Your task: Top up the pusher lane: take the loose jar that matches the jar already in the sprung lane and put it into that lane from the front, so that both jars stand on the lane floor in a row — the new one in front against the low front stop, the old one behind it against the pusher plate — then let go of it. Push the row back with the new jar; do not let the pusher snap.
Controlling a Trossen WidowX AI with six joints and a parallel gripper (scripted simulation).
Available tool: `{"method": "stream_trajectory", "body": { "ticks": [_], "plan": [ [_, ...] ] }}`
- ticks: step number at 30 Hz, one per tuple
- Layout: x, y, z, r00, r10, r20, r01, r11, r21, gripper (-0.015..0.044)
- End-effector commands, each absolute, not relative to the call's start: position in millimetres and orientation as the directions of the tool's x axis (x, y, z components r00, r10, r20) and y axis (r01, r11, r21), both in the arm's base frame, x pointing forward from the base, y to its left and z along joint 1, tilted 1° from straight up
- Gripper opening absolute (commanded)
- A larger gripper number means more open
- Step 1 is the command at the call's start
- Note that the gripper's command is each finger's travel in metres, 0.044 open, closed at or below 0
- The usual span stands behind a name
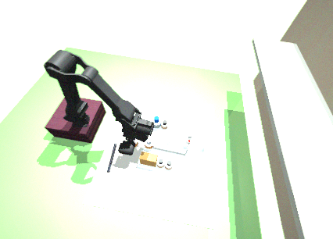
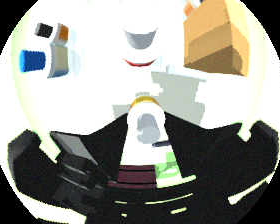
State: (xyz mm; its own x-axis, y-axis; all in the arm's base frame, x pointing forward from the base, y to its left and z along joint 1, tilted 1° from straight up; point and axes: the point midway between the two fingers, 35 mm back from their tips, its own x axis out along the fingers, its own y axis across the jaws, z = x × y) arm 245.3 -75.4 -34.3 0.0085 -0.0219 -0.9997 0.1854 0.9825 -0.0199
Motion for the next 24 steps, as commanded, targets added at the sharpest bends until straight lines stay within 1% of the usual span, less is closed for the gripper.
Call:
{"method": "stream_trajectory", "body": {
  "ticks": [1, 7, 19, 24],
  "plan": [
    [246, -76, -35, 0.010, -0.025, -1.000, 0.186, 0.982, -0.023, 0.0157],
    [248, -75, -13, 0.010, -0.025, -1.000, 0.186, 0.982, -0.022, 0.0000],
    [239, -66, 65, 0.010, -0.024, -1.000, 0.186, 0.982, -0.022, 0.0000],
    [238, -66, 69, 0.010, -0.024, -1.000, 0.187, 0.982, -0.022, 0.0000]
  ]
}}
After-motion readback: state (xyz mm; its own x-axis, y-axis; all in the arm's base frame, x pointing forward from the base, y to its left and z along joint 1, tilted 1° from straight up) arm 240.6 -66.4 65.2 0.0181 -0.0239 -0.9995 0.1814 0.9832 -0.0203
